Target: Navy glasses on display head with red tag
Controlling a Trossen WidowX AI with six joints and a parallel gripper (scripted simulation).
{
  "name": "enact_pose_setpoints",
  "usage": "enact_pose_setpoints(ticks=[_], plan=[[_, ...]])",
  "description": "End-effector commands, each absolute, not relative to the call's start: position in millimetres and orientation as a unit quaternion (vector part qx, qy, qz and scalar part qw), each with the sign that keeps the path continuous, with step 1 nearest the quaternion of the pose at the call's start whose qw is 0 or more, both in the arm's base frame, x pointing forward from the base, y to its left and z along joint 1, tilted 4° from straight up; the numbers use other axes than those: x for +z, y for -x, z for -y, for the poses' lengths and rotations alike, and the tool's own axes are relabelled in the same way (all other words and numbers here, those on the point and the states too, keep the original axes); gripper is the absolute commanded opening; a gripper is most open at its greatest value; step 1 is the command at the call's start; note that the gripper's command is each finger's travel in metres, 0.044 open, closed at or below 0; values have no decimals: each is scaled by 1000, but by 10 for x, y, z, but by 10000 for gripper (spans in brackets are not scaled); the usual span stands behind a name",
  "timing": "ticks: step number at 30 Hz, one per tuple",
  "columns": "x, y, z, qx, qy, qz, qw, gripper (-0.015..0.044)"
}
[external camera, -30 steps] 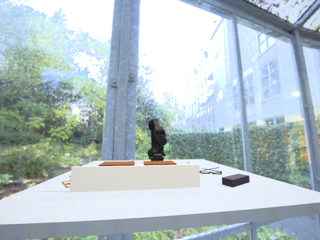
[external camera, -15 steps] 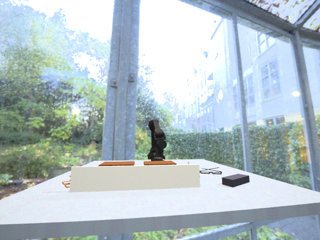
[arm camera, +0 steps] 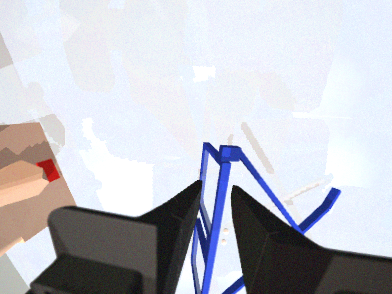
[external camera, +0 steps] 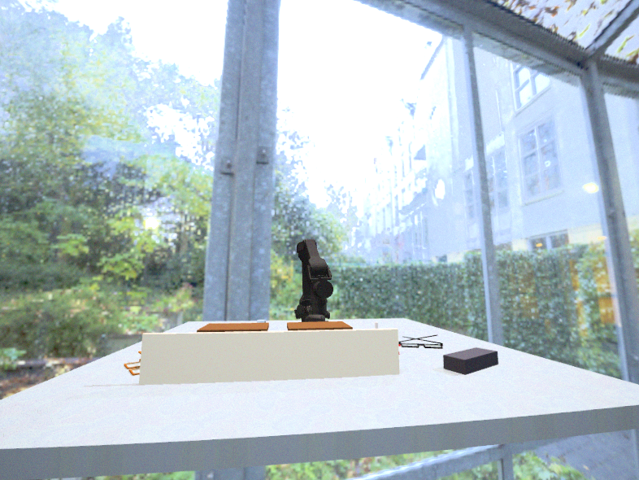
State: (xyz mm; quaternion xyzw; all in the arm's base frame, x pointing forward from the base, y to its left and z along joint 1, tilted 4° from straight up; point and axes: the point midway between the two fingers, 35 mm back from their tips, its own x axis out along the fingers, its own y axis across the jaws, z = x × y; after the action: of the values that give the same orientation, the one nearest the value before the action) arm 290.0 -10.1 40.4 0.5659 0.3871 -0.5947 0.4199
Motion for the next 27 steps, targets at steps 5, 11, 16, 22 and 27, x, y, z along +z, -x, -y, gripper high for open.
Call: enact_pose_setpoints(ticks=[5, 11, 16, 22, 27], plan=[[405, -2904, 102, -595, -566, -387, 420, 60], [405, -2904, 102, -595, -566, -387, 420, 20], [405, -2904, 102, -595, -566, -387, 420, 0], [487, -2920, 97, -595, -566, -387, 420, 0], [731, -2953, 82, -594, -566, -388, 419, 0]])
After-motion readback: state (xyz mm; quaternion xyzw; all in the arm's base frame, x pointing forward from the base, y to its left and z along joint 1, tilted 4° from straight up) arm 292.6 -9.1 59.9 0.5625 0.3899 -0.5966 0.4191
